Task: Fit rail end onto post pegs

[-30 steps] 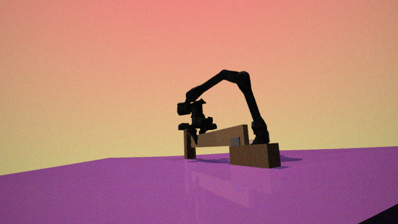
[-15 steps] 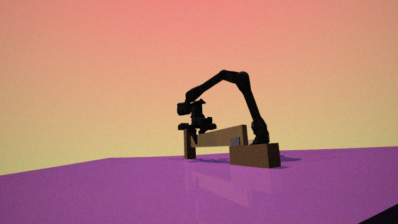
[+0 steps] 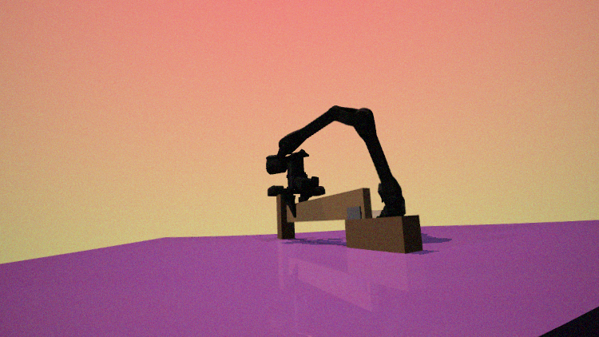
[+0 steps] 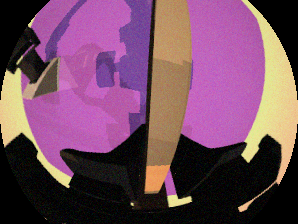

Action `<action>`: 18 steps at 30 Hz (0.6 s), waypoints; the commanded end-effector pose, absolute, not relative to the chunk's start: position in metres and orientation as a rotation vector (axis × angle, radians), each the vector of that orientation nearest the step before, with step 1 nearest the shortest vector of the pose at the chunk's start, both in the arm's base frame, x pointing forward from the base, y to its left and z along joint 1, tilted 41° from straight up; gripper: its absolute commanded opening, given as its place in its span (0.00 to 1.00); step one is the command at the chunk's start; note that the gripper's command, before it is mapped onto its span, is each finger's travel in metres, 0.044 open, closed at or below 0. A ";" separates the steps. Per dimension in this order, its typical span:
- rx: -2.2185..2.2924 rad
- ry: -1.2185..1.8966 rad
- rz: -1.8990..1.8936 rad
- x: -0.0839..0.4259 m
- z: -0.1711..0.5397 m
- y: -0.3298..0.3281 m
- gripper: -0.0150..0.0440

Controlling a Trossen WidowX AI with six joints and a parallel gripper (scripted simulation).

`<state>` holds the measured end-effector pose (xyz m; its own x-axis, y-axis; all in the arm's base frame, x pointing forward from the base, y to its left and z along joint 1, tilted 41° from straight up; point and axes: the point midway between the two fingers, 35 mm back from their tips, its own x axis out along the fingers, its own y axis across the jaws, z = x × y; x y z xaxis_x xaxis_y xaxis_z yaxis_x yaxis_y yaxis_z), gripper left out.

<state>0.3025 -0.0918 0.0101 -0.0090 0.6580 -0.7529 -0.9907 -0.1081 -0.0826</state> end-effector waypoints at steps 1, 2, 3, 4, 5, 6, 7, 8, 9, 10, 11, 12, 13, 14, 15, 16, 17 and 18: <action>-0.777 0.574 1.524 0.304 0.009 -0.096 0.25; -0.777 0.574 1.524 0.304 0.009 -0.096 0.25; -0.777 0.574 1.524 0.304 0.009 -0.096 0.25; -0.777 0.574 1.524 0.305 0.009 -0.097 0.25; -0.777 0.574 1.524 0.305 0.009 -0.097 0.25; -0.777 0.574 1.524 0.305 0.009 -0.097 0.25; -0.777 0.574 1.524 0.305 0.009 -0.098 0.25; -0.777 0.574 1.524 0.305 0.009 -0.098 0.25; -0.777 0.574 1.524 0.305 0.008 -0.098 0.25; -0.777 0.574 1.524 0.305 0.008 -0.099 0.25; -0.777 0.574 1.524 0.305 0.008 -0.099 0.25; -0.777 0.574 1.524 0.305 0.008 -0.099 0.25; -0.777 0.574 1.524 0.305 0.008 -0.099 0.25; -0.777 0.574 1.524 0.305 0.008 -0.100 0.25; -0.777 0.574 1.524 0.305 0.008 -0.100 0.25; -0.777 0.574 1.524 0.305 0.008 -0.100 0.25; -0.777 0.574 1.524 0.305 0.008 -0.100 0.25; -0.777 0.574 1.524 0.305 0.007 -0.101 0.25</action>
